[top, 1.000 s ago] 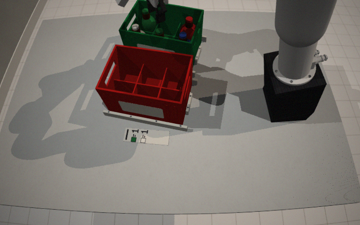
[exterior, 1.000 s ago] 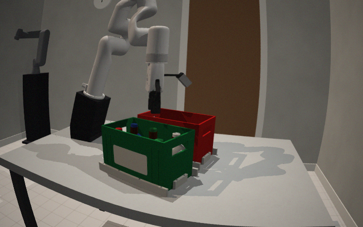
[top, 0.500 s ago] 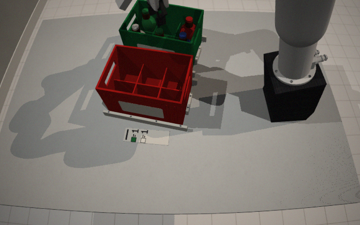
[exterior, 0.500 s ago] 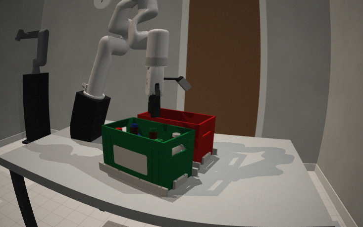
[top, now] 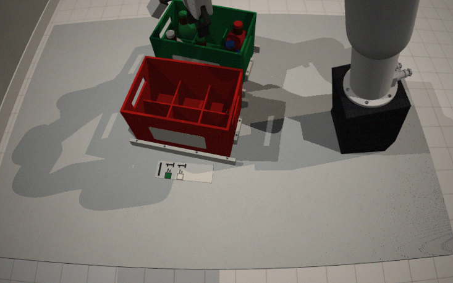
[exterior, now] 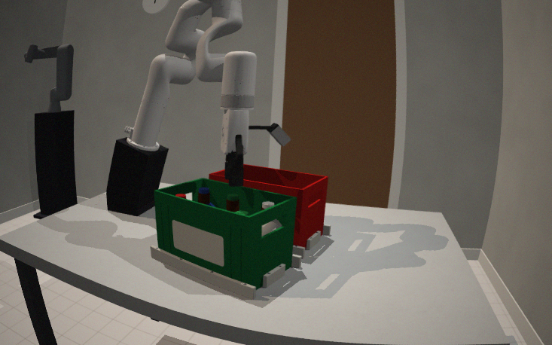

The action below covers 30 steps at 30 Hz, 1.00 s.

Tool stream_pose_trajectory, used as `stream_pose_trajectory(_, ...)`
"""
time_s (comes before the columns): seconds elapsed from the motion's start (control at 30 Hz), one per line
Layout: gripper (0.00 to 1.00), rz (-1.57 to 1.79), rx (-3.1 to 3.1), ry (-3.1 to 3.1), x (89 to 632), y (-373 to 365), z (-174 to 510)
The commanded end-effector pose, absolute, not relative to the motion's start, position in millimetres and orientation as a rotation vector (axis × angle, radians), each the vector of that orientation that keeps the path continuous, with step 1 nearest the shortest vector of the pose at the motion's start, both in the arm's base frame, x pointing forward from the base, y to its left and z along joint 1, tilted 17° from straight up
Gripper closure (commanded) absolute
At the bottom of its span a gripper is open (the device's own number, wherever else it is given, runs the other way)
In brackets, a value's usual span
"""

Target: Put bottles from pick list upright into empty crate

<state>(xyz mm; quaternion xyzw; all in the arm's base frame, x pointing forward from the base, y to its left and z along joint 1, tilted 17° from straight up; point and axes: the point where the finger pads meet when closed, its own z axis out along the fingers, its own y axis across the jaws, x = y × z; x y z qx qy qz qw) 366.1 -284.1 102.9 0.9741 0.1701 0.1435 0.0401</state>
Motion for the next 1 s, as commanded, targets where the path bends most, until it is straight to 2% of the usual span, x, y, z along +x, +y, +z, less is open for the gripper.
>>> stream_pose_trajectory(0.0, 0.35, 0.444, 2.981, 0.520, 368.4, -285.4, 99.7)
stream_pose_trajectory(0.97, 0.35, 0.444, 2.981, 0.520, 378.6, -286.4, 66.5)
